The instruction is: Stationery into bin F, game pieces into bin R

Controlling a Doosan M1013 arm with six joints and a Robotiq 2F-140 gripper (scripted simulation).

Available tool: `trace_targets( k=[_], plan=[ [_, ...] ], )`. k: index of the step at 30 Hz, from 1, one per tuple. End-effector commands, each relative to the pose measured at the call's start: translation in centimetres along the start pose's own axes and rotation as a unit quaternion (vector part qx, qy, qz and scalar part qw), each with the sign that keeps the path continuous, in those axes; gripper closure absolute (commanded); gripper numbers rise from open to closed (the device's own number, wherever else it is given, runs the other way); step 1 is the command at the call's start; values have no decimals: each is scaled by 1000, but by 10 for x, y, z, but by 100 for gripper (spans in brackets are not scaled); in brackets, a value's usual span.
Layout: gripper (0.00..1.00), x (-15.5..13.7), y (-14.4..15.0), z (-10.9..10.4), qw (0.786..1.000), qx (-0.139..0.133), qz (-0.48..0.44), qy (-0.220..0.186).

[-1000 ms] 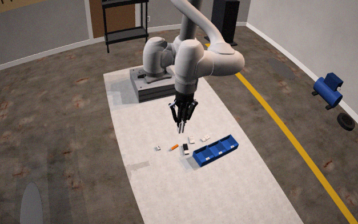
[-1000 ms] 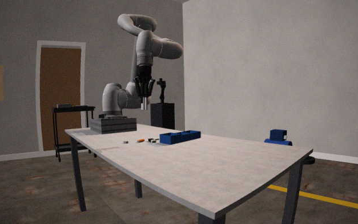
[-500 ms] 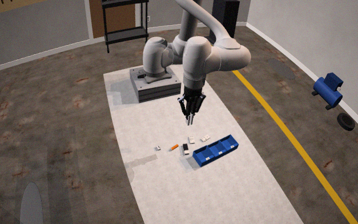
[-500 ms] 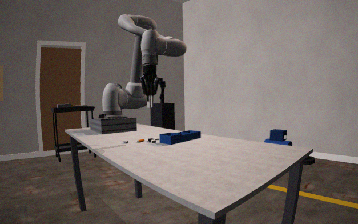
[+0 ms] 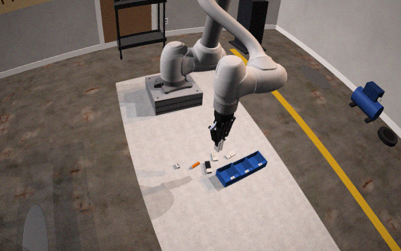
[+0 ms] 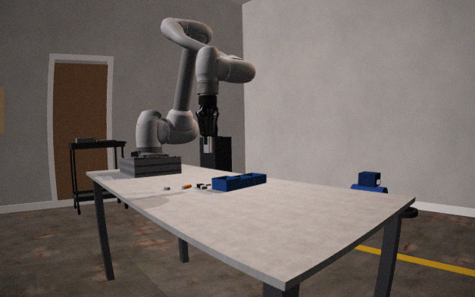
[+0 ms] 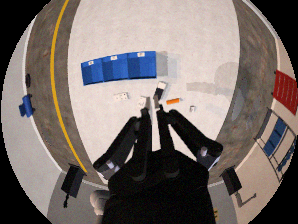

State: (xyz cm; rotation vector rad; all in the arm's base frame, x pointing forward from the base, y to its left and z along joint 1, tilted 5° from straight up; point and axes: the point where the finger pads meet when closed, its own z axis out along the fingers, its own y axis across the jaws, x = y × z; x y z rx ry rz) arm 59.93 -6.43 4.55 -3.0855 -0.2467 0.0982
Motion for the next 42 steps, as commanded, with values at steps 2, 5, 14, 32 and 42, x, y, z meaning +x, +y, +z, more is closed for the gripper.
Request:
trace_targets(
  k=[2, 5, 14, 32, 42],
  plan=[
    [95, 30, -4, 28, 1000, 3, -19, 1],
    [95, 48, -6, 46, 1000, 3, -19, 1],
    [95, 73, -10, 70, 1000, 3, -19, 1],
    [95, 73, -10, 110, 1000, 3, -19, 1],
    [95, 73, -10, 129, 1000, 3, -19, 1]
  ],
)
